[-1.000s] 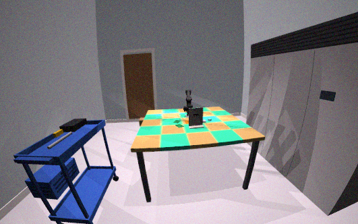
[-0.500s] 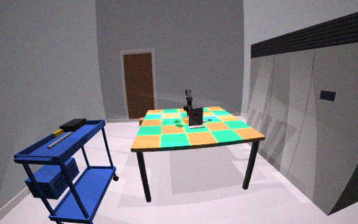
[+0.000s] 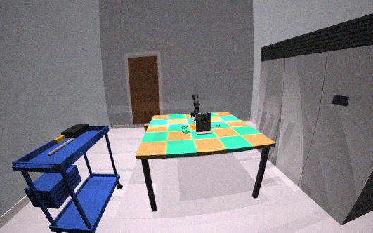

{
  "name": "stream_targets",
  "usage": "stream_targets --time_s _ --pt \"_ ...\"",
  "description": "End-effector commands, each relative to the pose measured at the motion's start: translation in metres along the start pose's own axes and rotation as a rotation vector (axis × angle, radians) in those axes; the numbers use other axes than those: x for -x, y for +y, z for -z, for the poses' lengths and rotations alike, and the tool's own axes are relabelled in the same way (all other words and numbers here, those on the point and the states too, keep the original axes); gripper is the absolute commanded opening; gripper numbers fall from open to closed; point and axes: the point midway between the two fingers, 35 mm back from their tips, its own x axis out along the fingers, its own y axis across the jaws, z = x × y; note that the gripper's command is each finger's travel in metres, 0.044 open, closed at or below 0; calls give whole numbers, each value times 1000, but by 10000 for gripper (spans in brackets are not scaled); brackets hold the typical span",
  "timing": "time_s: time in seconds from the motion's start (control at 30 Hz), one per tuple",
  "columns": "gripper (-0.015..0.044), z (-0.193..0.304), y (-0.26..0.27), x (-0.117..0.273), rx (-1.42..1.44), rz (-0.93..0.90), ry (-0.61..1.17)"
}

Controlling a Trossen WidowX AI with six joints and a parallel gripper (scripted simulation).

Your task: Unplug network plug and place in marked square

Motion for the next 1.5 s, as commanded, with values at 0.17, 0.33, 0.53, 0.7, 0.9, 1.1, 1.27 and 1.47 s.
stream_targets --time_s 0.17,0.33,0.53,0.7,0.9,1.1,1.27,1.47 --pt "0 0 -12 -13 -3 10 -3" --pt "0 -1 -16 -19 -3 11 -3" --pt "0 -1 -22 -25 -3 11 -3" --pt "0 -1 -27 -30 -3 11 -3" --pt "0 -1 -30 -33 -3 11 -3" --pt "0 0 -29 -33 -3 11 -3" --pt "0 0 -29 -35 -3 11 -3" --pt "0 0 -29 -37 -3 11 -3"
